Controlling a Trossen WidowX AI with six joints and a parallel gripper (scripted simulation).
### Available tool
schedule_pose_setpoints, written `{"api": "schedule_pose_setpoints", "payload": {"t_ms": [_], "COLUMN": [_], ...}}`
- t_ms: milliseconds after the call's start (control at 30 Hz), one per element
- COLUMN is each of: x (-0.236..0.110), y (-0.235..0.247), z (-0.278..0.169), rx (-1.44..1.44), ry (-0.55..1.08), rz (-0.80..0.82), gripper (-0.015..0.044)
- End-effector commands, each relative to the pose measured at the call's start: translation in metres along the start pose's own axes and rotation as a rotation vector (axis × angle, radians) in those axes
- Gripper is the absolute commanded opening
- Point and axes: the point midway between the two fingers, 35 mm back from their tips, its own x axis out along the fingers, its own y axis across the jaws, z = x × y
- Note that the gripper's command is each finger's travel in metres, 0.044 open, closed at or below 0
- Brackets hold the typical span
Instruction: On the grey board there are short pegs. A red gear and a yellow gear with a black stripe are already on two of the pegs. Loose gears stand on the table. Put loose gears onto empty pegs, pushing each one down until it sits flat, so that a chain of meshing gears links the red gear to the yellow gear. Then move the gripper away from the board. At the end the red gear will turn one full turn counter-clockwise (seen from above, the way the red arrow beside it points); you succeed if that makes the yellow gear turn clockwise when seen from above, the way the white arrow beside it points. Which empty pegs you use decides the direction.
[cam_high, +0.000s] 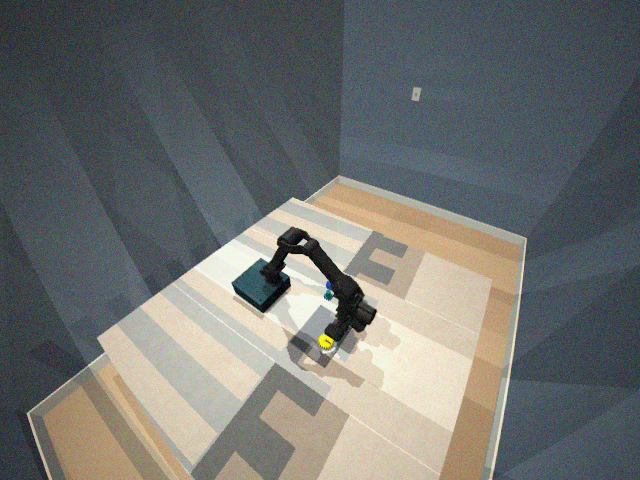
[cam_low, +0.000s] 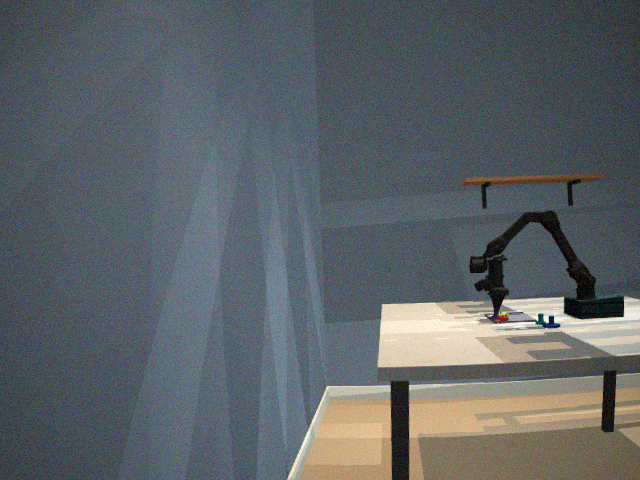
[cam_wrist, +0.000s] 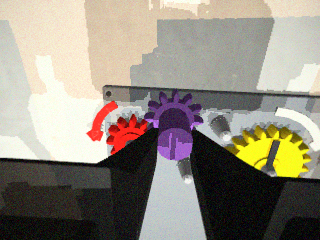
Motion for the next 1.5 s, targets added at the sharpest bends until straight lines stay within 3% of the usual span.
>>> {"api": "schedule_pose_setpoints", "payload": {"t_ms": [0, 733, 900, 1067, 1267, 1367, 1467], "x": [0.001, 0.004, 0.003, -0.003, -0.044, -0.046, -0.04], "y": [0.0, 0.0, 0.0, 0.0, 0.0, 0.0, 0.022], "z": [0.0, 0.001, 0.001, 0.001, 0.001, 0.001, -0.015], "rx": [-0.027, 0.476, 0.421, 0.34, 0.225, 0.22, 0.268], "ry": [0.0, 0.0, 0.0, 0.0, 0.0, 0.0, 0.008], "rz": [0.002, 0.002, 0.002, 0.002, 0.002, 0.002, 0.004], "gripper": [0.0, 0.0, 0.0131, 0.014, 0.014, 0.014, 0.0219]}}
